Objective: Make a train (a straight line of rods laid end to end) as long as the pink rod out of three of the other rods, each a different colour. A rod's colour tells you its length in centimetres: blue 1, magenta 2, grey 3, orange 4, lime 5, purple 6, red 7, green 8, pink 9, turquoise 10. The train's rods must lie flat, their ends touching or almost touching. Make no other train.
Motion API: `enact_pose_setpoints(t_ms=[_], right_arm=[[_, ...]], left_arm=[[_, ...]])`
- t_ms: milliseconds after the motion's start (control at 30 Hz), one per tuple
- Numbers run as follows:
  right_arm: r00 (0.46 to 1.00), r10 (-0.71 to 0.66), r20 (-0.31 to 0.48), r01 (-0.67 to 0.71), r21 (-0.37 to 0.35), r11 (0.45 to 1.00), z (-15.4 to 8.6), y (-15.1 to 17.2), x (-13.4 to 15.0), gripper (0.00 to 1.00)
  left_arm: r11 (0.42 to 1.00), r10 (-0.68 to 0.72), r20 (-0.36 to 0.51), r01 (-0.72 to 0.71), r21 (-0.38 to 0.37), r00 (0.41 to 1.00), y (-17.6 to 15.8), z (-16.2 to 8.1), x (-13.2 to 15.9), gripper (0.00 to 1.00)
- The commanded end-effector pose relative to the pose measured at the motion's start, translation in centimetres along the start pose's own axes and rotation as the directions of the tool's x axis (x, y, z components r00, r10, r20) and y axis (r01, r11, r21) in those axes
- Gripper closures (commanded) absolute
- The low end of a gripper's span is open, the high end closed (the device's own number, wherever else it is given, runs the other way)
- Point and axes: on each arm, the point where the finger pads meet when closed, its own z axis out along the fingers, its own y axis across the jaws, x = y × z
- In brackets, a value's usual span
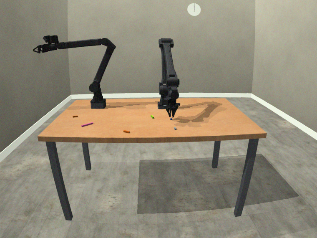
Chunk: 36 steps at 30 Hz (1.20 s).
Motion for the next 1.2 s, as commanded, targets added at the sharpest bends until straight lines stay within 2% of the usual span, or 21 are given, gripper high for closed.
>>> enact_pose_setpoints(t_ms=[0,133,400,467,1167], right_arm=[[0.998,0.012,0.054,-0.013,0.016,1.000,-0.7,-0.8,-2.0,0.00],[0.998,0.012,0.054,-0.013,0.016,1.000,-0.7,-0.8,-2.0,0.00],[0.998,0.012,0.054,-0.013,0.016,1.000,-0.7,-0.8,-2.0,0.00],[0.998,0.012,0.054,-0.013,0.016,1.000,-0.7,-0.8,-2.0,0.00],[0.998,0.012,0.054,-0.013,0.016,1.000,-0.7,-0.8,-2.0,0.00]], left_arm=[[1.000,0.017,0.020,-0.017,-0.012,1.000,0.7,-0.3,-1.2,0.77],[1.000,0.017,-0.002,-0.017,0.004,1.000,0.0,0.8,-0.1,0.77],[1.000,0.017,-0.001,-0.017,0.003,1.000,0.0,1.7,-0.1,0.77],[1.000,0.017,0.010,-0.017,-0.005,1.000,0.4,1.5,-0.7,0.77],[1.000,0.017,-0.001,-0.017,0.003,1.000,0.1,2.1,-0.3,0.77]])
